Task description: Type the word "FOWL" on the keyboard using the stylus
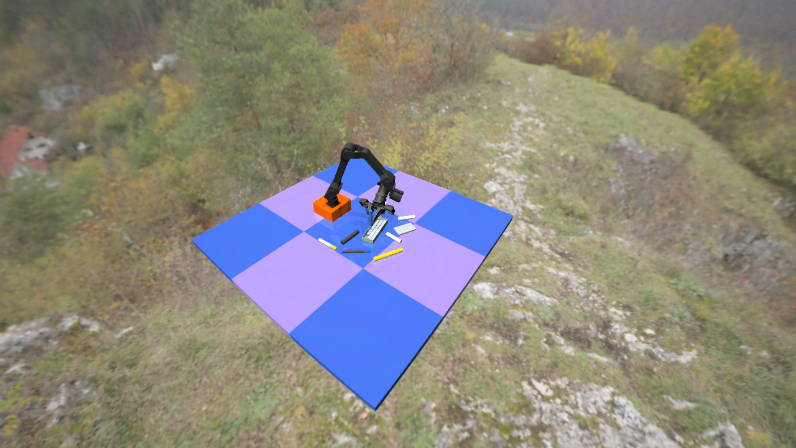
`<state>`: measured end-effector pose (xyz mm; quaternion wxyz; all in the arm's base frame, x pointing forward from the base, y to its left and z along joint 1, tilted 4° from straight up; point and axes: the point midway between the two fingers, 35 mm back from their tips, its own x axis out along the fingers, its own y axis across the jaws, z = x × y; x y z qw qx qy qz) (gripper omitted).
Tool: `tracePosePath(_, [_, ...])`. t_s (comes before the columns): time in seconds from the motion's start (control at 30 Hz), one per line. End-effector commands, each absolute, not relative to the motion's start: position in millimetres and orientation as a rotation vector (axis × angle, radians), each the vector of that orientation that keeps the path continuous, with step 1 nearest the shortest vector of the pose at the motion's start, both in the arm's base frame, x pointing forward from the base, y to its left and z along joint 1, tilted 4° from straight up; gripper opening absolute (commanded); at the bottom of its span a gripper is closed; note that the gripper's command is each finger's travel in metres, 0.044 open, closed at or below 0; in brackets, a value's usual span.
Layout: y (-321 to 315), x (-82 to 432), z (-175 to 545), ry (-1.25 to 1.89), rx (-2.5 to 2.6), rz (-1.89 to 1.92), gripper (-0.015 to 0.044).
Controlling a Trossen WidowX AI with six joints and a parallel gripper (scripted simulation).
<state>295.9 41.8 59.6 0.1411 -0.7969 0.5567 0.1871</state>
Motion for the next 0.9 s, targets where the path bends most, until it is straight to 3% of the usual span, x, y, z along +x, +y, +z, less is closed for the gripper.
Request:
tracePosePath(0.0, [37.4,297.1,59.6,1.607,-2.313,0.538,0.0000])
tracePosePath(0.43, [36.0,296.9,40.8,1.607,-2.313,0.538,0.0000])
tracePosePath(0.53, [35.4,298.7,39.7,1.607,-2.313,0.538,0.0079])
tracePosePath(0.87, [35.2,298.8,36.2,1.607,-2.313,0.538,0.0081])
